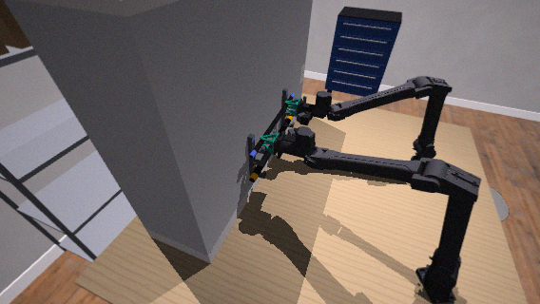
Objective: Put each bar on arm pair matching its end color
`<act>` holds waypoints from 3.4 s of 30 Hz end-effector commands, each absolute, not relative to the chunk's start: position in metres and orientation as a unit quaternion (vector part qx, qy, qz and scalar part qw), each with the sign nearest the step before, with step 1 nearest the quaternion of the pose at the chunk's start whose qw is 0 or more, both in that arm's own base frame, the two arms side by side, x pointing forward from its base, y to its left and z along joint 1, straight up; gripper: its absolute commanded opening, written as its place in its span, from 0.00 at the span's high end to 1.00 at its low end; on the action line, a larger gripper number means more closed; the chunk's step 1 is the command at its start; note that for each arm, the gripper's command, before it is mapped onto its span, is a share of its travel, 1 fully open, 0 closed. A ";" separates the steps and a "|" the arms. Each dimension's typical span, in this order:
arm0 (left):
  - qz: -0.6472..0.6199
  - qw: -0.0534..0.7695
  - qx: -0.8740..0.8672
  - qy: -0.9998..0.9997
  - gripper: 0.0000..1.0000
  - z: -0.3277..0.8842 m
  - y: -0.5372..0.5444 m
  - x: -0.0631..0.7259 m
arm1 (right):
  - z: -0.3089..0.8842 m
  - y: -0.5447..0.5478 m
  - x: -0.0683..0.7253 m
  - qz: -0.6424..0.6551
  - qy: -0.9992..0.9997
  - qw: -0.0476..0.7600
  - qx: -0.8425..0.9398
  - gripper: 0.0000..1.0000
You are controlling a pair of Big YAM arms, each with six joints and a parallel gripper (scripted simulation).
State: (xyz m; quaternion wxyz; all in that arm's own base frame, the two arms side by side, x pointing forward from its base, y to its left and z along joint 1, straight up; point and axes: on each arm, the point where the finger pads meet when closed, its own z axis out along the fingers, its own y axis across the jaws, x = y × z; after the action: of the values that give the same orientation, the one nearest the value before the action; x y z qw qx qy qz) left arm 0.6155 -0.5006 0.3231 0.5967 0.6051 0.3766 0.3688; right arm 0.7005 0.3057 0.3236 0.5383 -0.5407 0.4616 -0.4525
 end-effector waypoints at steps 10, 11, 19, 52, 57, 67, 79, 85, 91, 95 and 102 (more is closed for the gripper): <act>0.376 0.627 0.570 0.375 0.46 0.369 -0.491 0.612 | 0.345 0.304 0.703 -0.457 0.459 0.558 -0.520 0.46; 0.376 0.627 0.570 0.374 0.46 0.368 -0.491 0.612 | 0.345 0.305 0.703 -0.457 0.459 0.558 -0.520 0.46; 0.377 0.628 0.570 0.373 0.46 0.368 -0.492 0.612 | 0.344 0.305 0.703 -0.458 0.457 0.557 -0.520 0.46; 0.380 0.625 0.574 0.368 0.46 0.360 -0.490 0.600 | 0.338 0.304 0.692 -0.461 0.454 0.553 -0.525 0.46; 0.380 0.624 0.576 0.367 0.46 0.358 -0.488 0.594 | 0.337 0.303 0.686 -0.461 0.453 0.552 -0.527 0.46; 0.381 0.626 0.575 0.364 0.46 0.361 -0.486 0.584 | 0.339 0.302 0.677 -0.462 0.452 0.551 -0.528 0.46; 0.381 0.628 0.575 0.360 0.46 0.365 -0.484 0.571 | 0.349 0.302 0.665 -0.464 0.449 0.555 -0.525 0.46; 0.381 0.627 0.576 0.359 0.46 0.364 -0.482 0.563 | 0.354 0.302 0.658 -0.465 0.447 0.557 -0.523 0.46; 0.380 0.627 0.578 0.358 0.46 0.363 -0.481 0.555 | 0.359 0.302 0.650 -0.465 0.445 0.560 -0.521 0.46; 0.380 0.627 0.578 0.358 0.46 0.363 -0.480 0.553 | 0.360 0.302 0.648 -0.466 0.445 0.560 -0.521 0.46; 0.380 0.627 0.578 0.358 0.46 0.363 -0.476 0.545 | 0.361 0.300 0.640 -0.466 0.444 0.561 -0.521 0.46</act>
State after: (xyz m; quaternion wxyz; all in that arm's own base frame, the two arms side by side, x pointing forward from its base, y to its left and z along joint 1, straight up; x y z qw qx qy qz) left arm 0.5600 -0.4765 0.3255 0.6014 0.6011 0.3703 0.3740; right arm 0.6501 0.2978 0.3222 0.5378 -0.5416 0.4576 -0.4561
